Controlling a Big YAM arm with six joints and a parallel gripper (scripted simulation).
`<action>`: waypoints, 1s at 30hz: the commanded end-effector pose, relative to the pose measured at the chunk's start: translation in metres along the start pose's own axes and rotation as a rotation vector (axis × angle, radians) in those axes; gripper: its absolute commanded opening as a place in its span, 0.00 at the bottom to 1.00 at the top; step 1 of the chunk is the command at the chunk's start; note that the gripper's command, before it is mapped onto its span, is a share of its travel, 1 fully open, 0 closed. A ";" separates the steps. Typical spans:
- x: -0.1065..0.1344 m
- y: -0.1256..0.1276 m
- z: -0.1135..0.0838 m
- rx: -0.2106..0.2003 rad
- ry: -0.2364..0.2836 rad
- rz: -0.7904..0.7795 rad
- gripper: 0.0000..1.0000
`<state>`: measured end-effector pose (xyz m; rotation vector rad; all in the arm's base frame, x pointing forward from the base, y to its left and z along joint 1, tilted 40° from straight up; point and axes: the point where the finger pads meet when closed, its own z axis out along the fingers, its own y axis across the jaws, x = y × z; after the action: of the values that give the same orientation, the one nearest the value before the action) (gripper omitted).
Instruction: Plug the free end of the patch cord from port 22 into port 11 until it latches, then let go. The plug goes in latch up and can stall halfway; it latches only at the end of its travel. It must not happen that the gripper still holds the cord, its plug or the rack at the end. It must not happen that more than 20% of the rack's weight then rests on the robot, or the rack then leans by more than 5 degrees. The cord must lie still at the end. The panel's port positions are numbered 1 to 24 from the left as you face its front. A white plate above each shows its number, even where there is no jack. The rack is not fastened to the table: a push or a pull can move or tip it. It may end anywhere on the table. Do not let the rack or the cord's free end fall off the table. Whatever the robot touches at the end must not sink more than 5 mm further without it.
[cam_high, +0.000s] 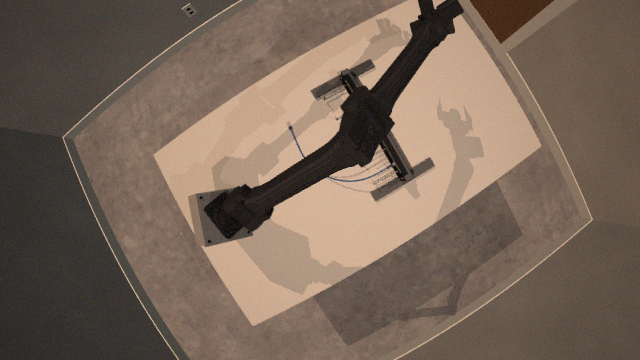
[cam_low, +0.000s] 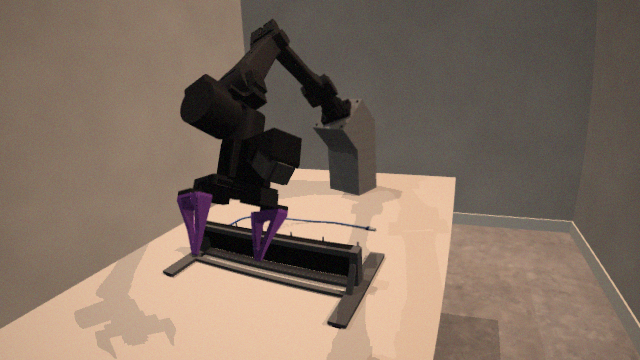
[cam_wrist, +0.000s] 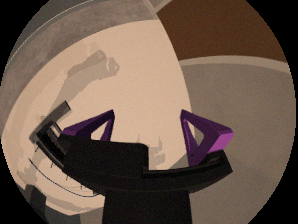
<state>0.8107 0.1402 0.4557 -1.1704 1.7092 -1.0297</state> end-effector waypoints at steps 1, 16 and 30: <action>-0.003 -0.009 -0.008 0.013 -0.009 0.005 1.00; -0.003 -0.009 -0.008 0.013 -0.009 0.005 1.00; -0.004 0.001 -0.040 0.026 -0.027 0.019 1.00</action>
<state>0.7990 0.1363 0.4317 -1.1933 1.7341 -1.0286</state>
